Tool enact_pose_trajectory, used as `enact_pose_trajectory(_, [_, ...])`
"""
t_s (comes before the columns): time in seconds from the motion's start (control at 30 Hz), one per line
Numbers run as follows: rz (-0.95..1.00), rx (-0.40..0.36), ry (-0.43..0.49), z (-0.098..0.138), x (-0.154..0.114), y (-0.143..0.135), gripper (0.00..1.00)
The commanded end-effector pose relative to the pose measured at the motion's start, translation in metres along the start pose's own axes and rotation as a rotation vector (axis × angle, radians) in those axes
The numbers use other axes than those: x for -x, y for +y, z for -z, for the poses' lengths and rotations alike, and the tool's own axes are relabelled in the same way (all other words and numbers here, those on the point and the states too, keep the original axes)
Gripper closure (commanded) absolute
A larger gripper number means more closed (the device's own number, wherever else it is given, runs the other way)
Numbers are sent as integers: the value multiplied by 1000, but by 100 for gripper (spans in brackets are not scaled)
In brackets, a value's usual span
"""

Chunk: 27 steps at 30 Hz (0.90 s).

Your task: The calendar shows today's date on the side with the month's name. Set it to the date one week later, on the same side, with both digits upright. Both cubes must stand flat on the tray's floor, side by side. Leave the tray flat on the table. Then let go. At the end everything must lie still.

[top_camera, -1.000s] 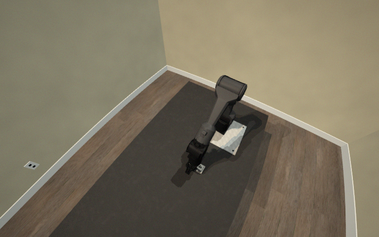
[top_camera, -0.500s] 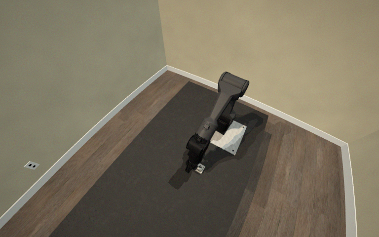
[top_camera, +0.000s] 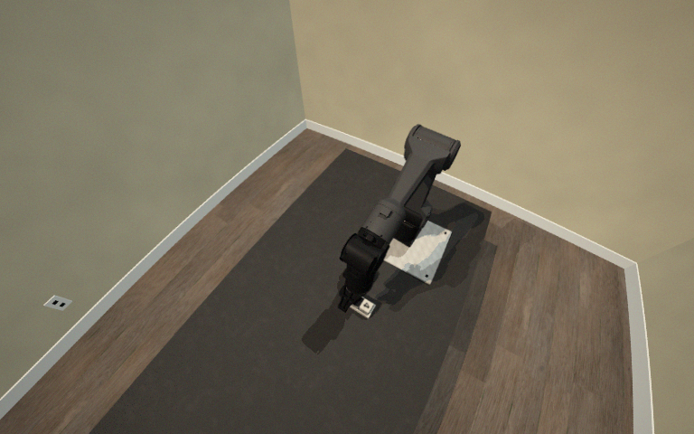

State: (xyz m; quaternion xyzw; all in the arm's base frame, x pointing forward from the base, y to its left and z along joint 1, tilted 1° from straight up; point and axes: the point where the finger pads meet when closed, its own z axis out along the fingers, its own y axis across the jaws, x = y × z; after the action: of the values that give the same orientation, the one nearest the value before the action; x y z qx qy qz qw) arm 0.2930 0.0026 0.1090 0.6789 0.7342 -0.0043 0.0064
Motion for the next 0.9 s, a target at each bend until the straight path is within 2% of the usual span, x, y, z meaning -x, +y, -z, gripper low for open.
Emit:
enact_pose_trajectory(0.0, [1,3,1,2,0,1,41])
enact_pose_trajectory(0.07, [1,2,1,2,0,0,41])
enact_pose_trajectory(0.1, [1,2,1,2,0,0,0])
enact_pose_trajectory(0.87, [1,2,1,2,0,0,0])
